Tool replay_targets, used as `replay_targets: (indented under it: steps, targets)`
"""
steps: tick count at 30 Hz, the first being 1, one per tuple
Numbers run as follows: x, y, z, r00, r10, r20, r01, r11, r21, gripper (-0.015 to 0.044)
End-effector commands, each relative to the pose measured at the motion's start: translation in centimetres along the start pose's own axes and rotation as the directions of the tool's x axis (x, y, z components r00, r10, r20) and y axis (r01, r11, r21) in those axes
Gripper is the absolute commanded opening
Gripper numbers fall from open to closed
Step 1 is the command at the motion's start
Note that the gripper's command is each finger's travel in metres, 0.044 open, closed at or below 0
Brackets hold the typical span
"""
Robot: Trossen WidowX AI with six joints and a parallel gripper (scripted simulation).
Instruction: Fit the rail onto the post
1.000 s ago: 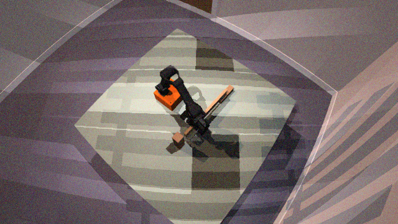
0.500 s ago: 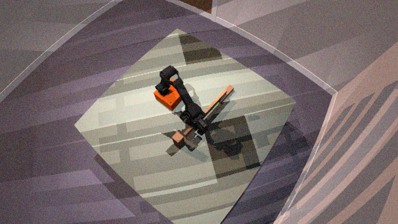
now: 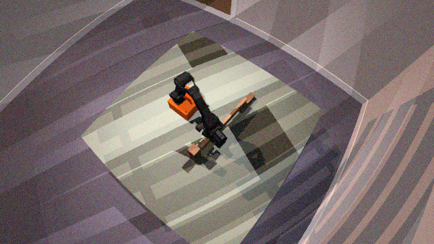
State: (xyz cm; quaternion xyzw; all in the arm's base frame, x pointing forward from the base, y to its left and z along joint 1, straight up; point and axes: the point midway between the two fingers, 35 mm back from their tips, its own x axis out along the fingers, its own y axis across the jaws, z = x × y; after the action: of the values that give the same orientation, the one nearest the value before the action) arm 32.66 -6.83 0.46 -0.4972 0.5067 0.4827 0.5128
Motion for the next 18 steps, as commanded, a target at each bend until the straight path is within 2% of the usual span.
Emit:
replay_targets:
  steps: [1,18]
  targets:
    - [-0.07,-0.15,-0.23,1.000,-0.004,0.000,0.004,1.000,0.000,0.0000]
    - [0.16,-0.16,-0.72,1.000,-0.004,-0.001,0.004,1.000,0.000,0.0000]
